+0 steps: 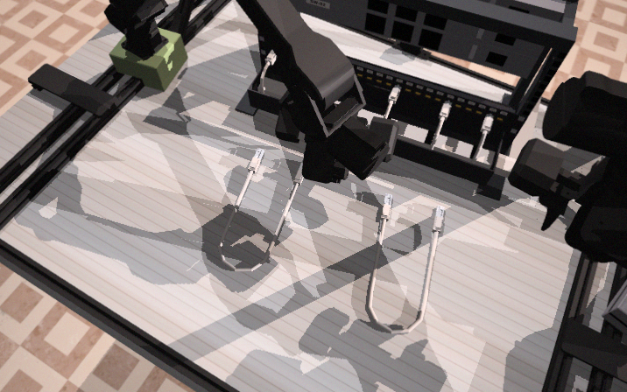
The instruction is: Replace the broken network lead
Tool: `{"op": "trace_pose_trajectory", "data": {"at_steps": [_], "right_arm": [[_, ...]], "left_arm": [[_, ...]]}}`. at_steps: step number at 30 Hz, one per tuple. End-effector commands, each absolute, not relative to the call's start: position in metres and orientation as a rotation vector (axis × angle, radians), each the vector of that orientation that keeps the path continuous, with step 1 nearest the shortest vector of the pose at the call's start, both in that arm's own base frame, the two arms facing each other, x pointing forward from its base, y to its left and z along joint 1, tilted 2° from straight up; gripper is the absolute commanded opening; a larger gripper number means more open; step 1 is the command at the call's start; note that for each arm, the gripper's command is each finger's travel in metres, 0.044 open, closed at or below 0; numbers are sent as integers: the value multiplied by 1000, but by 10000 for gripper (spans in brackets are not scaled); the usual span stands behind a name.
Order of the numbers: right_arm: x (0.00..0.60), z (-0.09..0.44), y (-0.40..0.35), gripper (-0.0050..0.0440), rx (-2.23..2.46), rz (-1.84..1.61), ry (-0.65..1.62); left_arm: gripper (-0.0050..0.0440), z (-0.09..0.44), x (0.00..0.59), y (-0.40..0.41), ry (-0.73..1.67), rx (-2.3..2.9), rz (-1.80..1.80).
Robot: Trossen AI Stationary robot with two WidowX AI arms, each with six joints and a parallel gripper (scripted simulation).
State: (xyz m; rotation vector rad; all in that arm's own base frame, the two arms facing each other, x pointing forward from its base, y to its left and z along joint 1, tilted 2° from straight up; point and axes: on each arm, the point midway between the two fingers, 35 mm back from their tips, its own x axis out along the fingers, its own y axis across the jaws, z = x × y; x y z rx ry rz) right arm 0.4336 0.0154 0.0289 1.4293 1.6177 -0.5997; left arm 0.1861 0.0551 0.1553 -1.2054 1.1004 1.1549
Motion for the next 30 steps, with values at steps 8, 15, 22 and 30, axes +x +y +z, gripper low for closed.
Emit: {"op": "trace_pose_trajectory", "data": {"at_steps": [8, 15, 22, 30], "right_arm": [[434, 29, 15, 440, 1430, -599, 1617], [434, 29, 15, 440, 1430, -599, 1617], [434, 27, 15, 440, 1425, -603, 1615], [434, 27, 15, 440, 1425, -603, 1615]], "left_arm": [[176, 155, 186, 55, 1100, -1205, 1155], [176, 155, 186, 55, 1100, -1205, 1155], [176, 155, 186, 55, 1100, -1205, 1155], [176, 155, 186, 55, 1100, -1205, 1155]]}}
